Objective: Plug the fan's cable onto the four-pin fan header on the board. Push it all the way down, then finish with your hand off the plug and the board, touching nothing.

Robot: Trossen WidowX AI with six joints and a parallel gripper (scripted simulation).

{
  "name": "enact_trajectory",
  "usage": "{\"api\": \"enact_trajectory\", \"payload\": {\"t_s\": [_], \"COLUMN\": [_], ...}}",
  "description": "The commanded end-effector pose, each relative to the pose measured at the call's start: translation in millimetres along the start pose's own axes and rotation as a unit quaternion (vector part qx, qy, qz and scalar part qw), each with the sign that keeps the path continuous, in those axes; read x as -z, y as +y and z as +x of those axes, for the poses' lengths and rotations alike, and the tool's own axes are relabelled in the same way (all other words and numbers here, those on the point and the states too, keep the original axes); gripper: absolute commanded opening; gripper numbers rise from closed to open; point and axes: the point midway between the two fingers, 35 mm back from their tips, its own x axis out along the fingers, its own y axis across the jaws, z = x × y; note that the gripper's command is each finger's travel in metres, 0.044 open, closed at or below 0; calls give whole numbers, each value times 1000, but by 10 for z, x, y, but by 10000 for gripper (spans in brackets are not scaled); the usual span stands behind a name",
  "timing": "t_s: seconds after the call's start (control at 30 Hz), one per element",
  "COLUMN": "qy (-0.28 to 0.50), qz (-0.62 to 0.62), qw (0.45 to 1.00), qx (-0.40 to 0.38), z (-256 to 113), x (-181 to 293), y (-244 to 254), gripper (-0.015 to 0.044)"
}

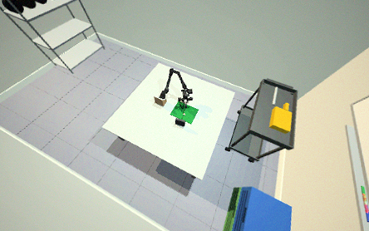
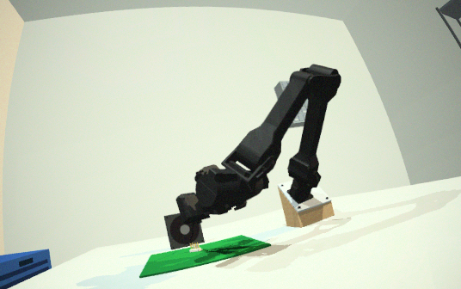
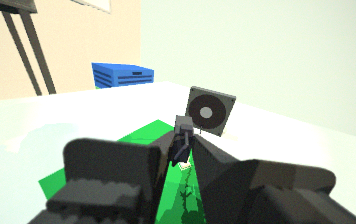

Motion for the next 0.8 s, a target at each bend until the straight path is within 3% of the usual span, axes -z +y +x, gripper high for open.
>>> {"api": "enact_trajectory", "payload": {"t_s": [0.0, 0.77], "qy": [-3, -2], "qz": [-1, 0], "qw": [1000, 1000], "qx": [2, 2], "z": [-1, 1], "x": [34, 235], "y": [0, 4], "gripper": [0, 0]}}
